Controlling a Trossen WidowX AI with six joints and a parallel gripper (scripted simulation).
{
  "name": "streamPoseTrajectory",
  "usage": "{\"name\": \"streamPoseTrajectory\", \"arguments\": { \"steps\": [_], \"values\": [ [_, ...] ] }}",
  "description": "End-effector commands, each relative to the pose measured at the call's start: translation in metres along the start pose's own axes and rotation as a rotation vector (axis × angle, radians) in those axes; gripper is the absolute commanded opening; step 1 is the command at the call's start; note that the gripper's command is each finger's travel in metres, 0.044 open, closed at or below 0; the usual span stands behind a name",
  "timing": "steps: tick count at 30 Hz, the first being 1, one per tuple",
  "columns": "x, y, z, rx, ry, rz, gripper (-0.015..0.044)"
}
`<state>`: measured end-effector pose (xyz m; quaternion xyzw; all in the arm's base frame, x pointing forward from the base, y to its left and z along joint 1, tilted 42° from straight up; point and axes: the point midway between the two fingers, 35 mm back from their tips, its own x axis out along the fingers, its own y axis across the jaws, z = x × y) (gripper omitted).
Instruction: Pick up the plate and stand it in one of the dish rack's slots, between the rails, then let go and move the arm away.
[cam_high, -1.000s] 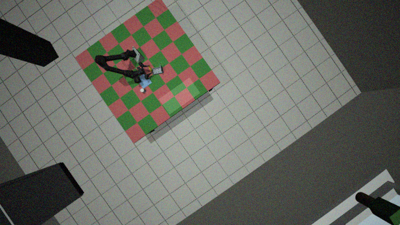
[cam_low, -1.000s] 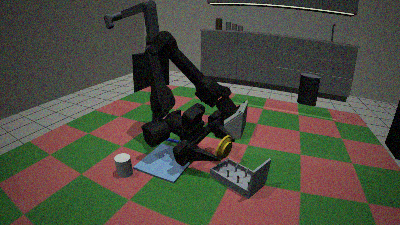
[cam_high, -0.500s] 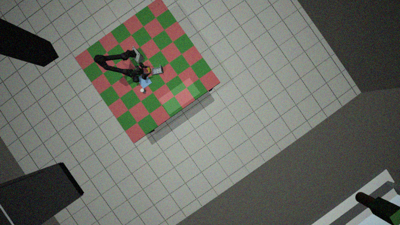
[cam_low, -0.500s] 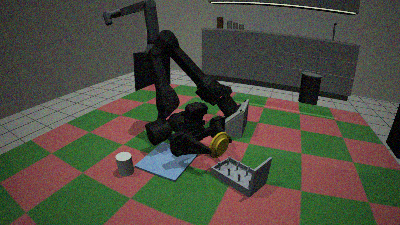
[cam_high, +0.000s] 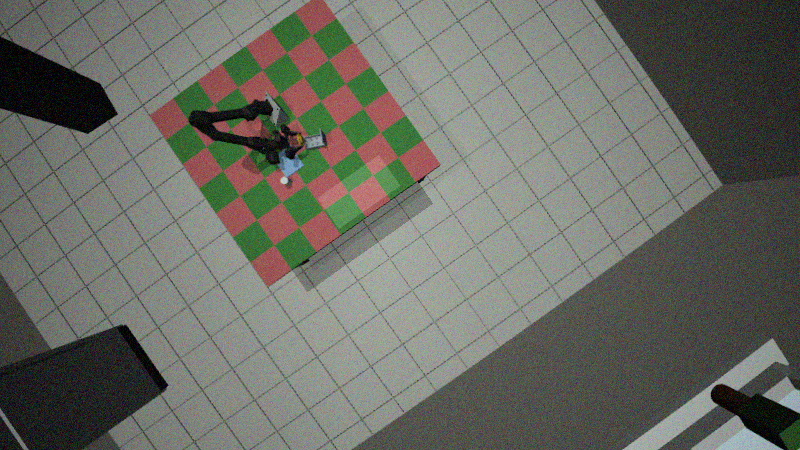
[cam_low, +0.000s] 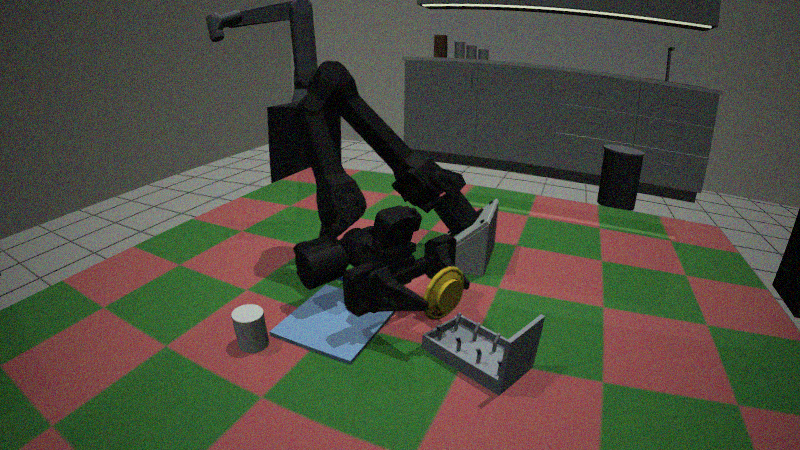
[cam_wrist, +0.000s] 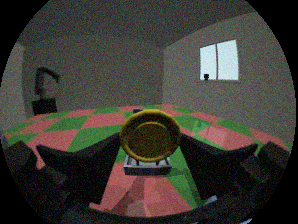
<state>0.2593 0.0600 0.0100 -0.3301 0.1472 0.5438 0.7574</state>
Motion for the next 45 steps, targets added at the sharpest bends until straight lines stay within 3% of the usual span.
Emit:
{"name": "streamPoseTrajectory", "arguments": {
  "steps": [1, 15, 38, 45],
  "values": [
    [0.005, 0.002, -0.002, 0.01, 0.003, 0.006, 0.0],
    [0.026, 0.002, -0.002, -0.009, -0.005, -0.005, 0.0],
    [0.027, 0.002, -0.015, -0.014, 0.002, -0.009, 0.0],
    [0.027, 0.002, -0.016, -0.017, 0.001, -0.008, 0.0184]
  ]
}}
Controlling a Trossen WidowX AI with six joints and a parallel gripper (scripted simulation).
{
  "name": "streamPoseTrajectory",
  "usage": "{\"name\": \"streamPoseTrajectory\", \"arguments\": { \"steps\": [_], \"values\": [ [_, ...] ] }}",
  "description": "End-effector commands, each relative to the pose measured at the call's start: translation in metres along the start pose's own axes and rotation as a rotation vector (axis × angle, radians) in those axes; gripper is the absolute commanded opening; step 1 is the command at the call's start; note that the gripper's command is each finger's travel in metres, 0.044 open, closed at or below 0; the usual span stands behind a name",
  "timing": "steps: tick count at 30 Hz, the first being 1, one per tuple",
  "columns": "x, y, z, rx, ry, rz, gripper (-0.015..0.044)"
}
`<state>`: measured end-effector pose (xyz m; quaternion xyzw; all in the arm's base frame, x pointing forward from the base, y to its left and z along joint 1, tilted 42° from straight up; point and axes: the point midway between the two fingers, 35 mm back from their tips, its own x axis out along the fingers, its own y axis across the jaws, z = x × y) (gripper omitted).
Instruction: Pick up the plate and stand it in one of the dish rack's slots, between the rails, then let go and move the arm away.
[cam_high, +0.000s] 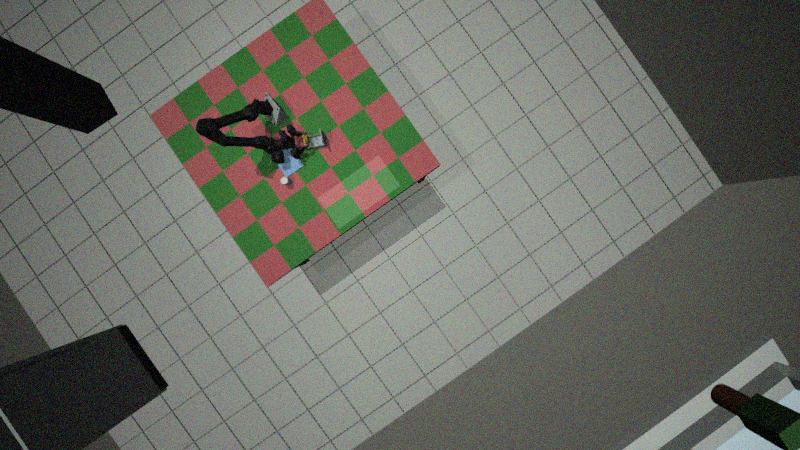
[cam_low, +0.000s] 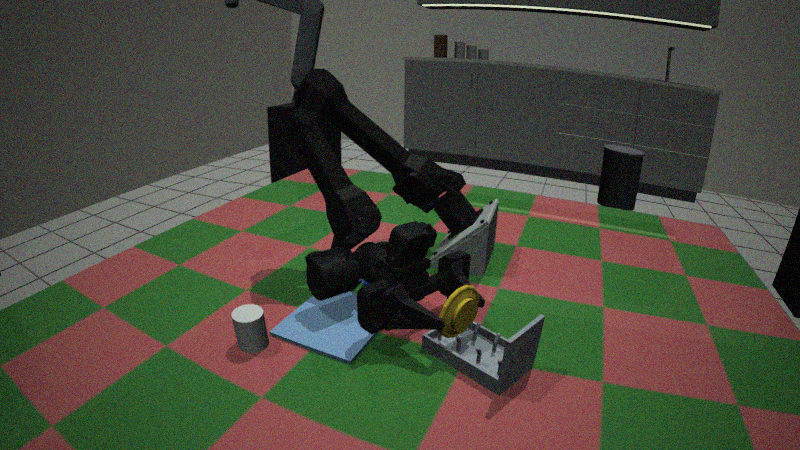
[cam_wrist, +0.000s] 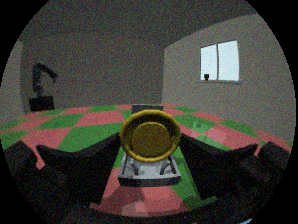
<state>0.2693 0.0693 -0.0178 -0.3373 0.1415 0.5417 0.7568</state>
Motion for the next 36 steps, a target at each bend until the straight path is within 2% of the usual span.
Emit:
{"name": "streamPoseTrajectory", "arguments": {
  "steps": [1, 8, 9, 17, 27, 32, 36],
  "values": [
    [0.0, 0.0, 0.0, 0.0, 0.0, 0.0, 0.021],
    [0.0, 0.0, 0.0, 0.0, 0.0, 0.0, 0.0394],
    [0.0, 0.0, 0.0, 0.0, 0.0, 0.0, 0.04],
    [0.001, -0.002, 0.007, 0.0, 0.003, 0.004, 0.04],
    [0.004, -0.009, 0.114, 0.017, 0.002, 0.012, 0.04],
    [0.005, -0.009, 0.116, 0.036, 0.014, 0.017, 0.04],
    [0.009, -0.006, 0.116, 0.139, 0.091, 0.045, 0.04]
  ]
}}
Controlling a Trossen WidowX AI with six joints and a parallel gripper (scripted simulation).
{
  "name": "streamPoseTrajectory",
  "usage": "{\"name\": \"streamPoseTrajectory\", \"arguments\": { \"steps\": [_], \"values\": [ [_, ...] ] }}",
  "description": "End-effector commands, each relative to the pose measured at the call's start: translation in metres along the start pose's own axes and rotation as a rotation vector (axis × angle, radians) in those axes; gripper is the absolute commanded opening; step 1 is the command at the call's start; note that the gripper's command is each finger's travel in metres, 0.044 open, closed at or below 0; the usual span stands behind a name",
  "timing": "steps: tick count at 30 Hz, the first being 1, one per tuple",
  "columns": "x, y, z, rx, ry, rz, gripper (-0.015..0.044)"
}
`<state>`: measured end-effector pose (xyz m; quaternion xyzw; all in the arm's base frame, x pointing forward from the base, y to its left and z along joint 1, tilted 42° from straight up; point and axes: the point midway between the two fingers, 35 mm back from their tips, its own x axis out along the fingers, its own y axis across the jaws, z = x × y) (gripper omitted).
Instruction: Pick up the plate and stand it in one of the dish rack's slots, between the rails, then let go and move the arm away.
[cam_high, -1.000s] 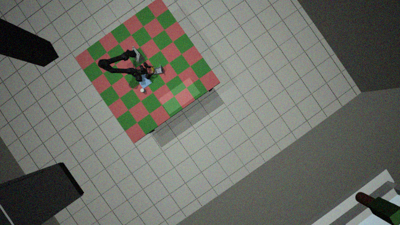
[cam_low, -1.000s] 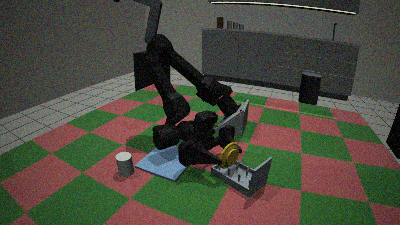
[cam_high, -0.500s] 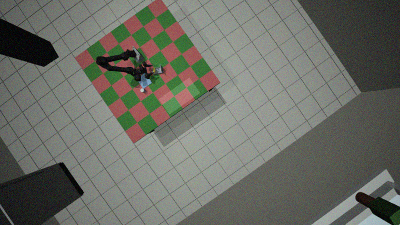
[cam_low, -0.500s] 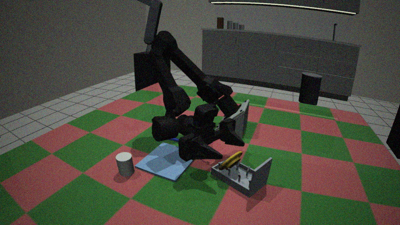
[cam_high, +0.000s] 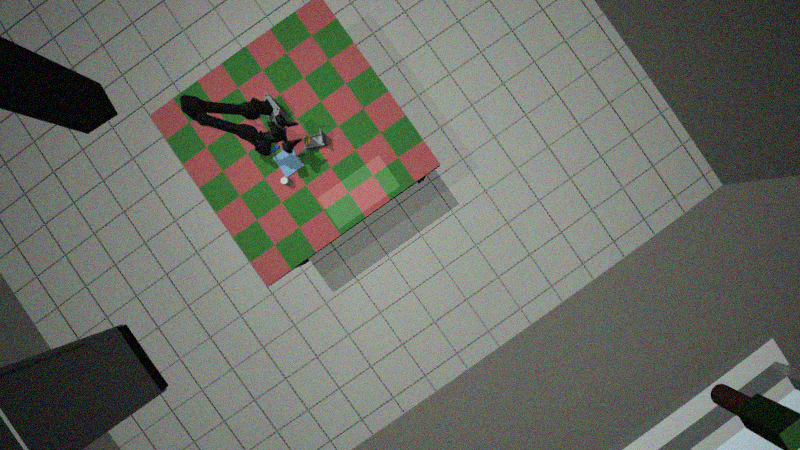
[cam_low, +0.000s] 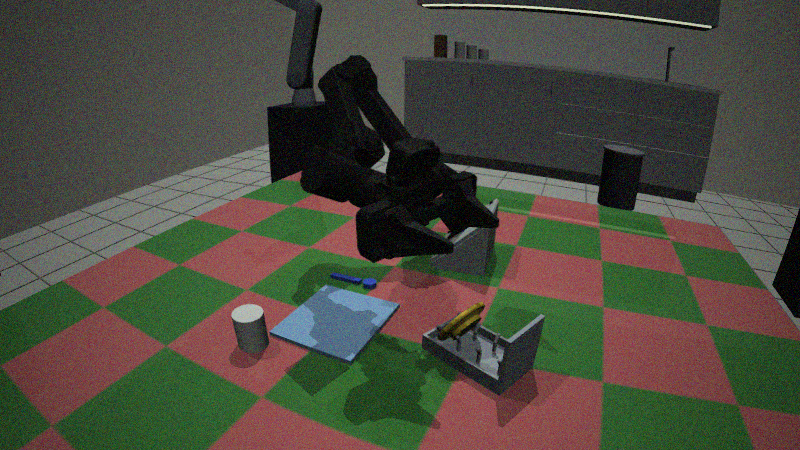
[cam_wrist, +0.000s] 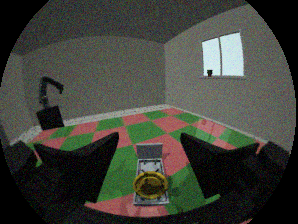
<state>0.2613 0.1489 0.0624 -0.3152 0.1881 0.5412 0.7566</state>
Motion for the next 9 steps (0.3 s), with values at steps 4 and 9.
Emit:
{"name": "streamPoseTrajectory", "arguments": {
  "steps": [4, 9],
  "values": [
    [0.0039, 0.0041, 0.0042, 0.157, 0.128, 0.027, 0.04],
    [0.0047, 0.0098, 0.0056, 0.279, 0.245, 0.038, 0.04]
  ]
}}
